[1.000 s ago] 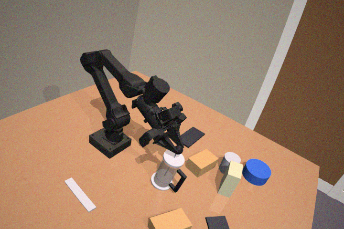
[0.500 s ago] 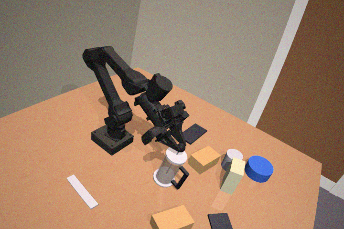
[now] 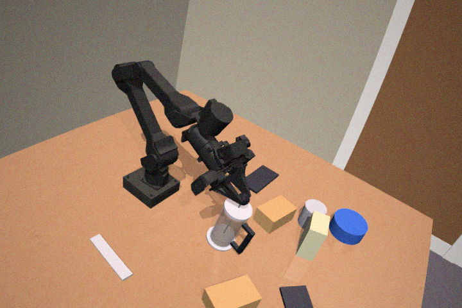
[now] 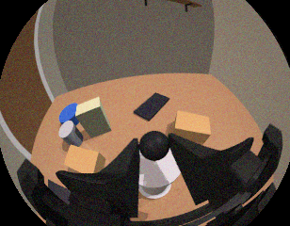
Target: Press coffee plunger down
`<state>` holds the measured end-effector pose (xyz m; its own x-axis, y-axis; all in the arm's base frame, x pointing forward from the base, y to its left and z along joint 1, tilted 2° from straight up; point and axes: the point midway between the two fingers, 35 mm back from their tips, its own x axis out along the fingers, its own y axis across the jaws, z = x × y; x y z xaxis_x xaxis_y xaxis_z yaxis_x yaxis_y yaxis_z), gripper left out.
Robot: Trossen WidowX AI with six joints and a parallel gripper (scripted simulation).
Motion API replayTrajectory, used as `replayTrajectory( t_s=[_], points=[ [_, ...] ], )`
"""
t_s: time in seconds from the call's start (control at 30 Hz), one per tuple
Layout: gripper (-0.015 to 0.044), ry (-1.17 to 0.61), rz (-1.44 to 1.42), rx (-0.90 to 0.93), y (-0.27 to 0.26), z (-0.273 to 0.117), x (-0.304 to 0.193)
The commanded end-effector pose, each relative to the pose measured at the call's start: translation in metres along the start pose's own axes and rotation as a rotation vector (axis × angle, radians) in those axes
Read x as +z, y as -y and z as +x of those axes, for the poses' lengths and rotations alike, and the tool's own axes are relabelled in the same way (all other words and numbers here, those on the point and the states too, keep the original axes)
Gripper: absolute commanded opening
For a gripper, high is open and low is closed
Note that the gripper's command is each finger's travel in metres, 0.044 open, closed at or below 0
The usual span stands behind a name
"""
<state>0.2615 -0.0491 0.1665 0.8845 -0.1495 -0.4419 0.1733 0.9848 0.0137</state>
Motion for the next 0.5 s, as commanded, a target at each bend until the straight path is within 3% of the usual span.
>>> replayTrajectory(
  t_s=[0.0, 0.47],
  points=[
    [0.0123, -0.024, 0.006, 0.0, 0.0, 0.003, -0.0052],
    [0.0123, -0.023, 0.006, 0.0, 0.0, 0.0039, -0.0033]
  ],
)
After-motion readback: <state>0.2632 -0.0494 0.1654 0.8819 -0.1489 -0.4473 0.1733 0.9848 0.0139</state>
